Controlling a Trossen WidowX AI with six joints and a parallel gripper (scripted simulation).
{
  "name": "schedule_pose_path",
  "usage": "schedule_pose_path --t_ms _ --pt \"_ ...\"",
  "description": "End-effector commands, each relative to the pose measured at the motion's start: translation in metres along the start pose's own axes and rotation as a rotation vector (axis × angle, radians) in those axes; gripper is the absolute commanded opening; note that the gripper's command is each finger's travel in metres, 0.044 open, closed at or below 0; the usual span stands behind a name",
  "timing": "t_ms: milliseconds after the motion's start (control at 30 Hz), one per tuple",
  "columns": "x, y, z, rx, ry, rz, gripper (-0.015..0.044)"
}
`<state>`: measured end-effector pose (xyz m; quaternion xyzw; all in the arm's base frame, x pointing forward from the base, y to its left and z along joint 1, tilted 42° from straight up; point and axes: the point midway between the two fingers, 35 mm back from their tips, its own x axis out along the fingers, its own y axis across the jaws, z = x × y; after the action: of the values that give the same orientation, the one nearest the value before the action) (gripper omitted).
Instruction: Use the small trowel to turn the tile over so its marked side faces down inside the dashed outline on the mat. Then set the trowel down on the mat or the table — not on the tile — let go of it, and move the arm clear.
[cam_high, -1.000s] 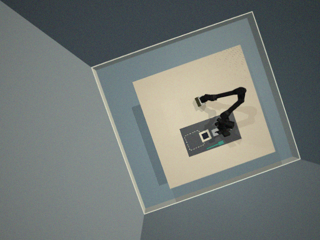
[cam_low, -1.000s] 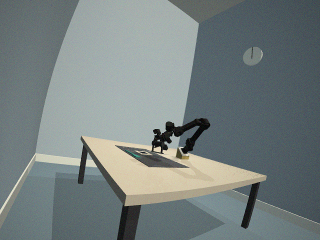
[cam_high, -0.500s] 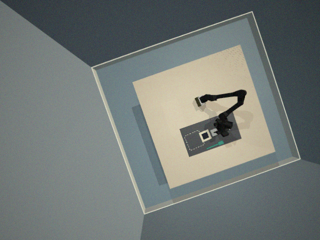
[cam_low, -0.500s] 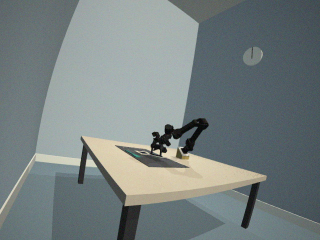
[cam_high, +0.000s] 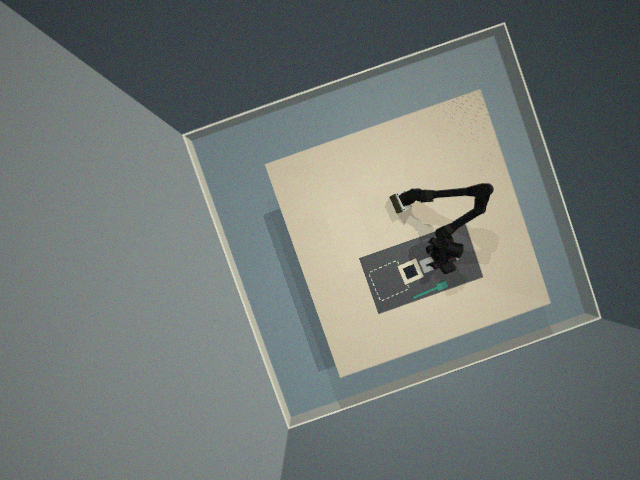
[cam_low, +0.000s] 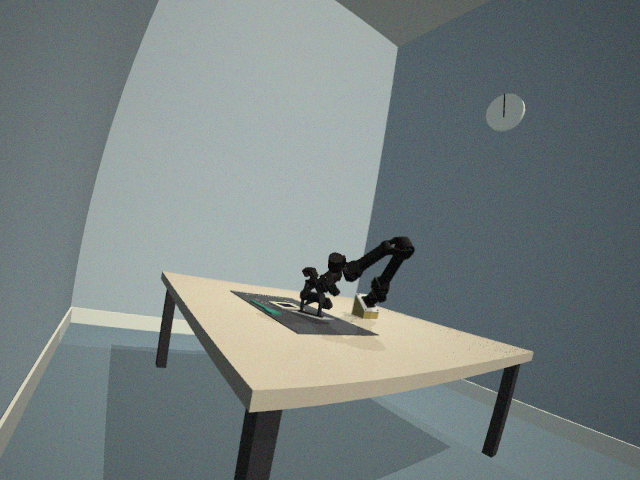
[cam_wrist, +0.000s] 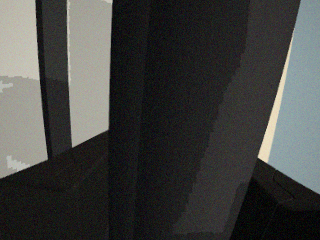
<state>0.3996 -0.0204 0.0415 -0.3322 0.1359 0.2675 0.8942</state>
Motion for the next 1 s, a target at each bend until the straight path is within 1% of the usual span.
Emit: schedule_pose_path --t_ms 0,967 --pt "0.000 -0.001 -0.008 0.003 0.005 -0.004 0.0000" --pt "-0.004 -0.004 -0.054 0.002 0.006 -0.005 0.0000"
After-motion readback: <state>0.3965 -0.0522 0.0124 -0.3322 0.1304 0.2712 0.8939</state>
